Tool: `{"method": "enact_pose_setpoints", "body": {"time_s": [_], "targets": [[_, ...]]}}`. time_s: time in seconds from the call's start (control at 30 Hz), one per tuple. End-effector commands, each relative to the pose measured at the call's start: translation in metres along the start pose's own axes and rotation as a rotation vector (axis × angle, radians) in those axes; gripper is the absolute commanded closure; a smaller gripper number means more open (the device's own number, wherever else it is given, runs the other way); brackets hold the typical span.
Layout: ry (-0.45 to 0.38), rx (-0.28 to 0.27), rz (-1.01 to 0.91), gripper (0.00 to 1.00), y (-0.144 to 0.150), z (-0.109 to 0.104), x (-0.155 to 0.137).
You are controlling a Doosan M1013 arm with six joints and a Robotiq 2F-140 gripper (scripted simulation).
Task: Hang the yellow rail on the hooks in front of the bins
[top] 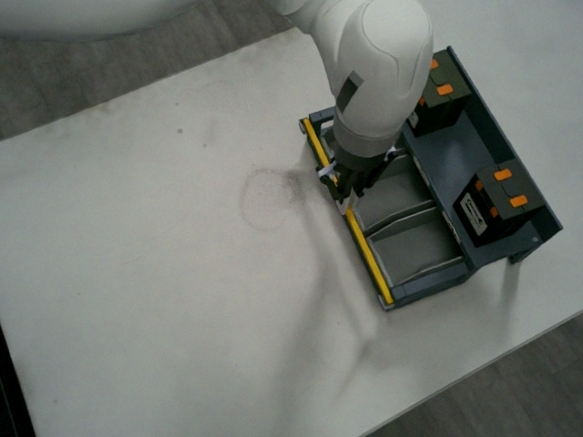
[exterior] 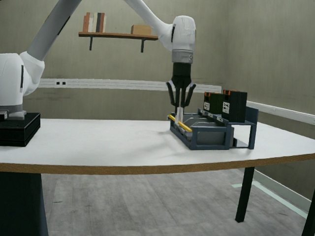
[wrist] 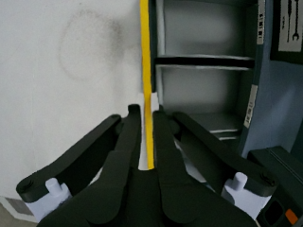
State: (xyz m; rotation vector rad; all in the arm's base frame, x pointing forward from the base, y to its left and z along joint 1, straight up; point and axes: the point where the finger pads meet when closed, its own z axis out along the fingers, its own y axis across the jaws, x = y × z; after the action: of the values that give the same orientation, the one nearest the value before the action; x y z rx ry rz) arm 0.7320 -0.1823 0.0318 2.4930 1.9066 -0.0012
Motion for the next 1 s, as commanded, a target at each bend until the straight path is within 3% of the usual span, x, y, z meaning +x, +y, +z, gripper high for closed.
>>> {"method": "enact_pose_setpoints", "body": {"time_s": [0.0,0.97], "targets": [[0.003,0.002,0.002,0.90,-0.0005,0.0039,0.0004],[0.001,0.000,0.000,0.90,-0.0003,0.0028,0.0002]]}}
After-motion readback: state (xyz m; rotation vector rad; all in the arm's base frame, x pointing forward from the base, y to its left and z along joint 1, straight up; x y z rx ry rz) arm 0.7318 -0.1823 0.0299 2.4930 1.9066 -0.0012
